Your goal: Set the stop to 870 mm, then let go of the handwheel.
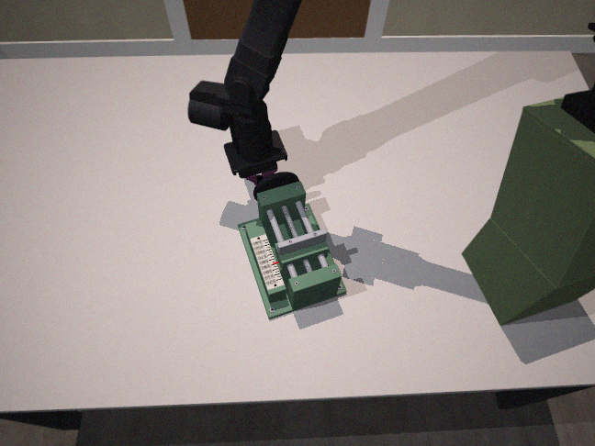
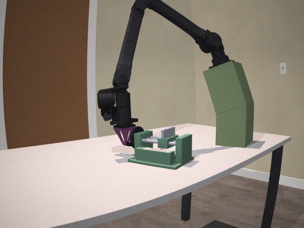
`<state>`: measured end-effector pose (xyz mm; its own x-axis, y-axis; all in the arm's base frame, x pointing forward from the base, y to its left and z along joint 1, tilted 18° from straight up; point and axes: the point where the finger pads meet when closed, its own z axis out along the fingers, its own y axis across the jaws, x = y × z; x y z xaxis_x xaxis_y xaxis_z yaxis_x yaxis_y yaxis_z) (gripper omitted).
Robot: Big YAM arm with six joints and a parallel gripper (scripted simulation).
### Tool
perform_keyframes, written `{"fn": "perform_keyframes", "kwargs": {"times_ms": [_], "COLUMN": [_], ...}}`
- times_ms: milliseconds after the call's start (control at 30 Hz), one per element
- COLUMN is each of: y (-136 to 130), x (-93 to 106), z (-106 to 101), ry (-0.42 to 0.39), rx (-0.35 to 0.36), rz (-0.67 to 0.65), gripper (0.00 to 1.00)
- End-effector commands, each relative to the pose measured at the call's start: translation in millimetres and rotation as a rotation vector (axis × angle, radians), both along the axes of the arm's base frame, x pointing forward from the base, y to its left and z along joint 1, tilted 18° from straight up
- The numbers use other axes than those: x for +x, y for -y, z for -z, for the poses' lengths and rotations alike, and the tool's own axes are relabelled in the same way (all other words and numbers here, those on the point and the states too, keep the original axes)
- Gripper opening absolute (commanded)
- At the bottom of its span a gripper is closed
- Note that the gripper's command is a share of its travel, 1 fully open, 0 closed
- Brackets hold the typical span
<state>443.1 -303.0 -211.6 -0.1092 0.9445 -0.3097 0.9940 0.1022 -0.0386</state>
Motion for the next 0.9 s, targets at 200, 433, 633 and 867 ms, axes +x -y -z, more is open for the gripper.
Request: {"fn": "perform_keyframes", "kwargs": {"times_ms": [200, 433, 633, 867], "y": [-1.3, -1.7, -2.0, -2.2], "x": [44.7, 43.9, 43.2, 42.6], "z": [-33.1, -32.8, -32.5, -32.2], "ry": [0.097, 0.095, 0.094, 0.093], "rx": [-0.036, -0.035, -0.035, -0.034], "rz": [-0.028, -0.028, -0.028, -0.029], "gripper": [0.06, 0.06, 0.06, 0.06]}}
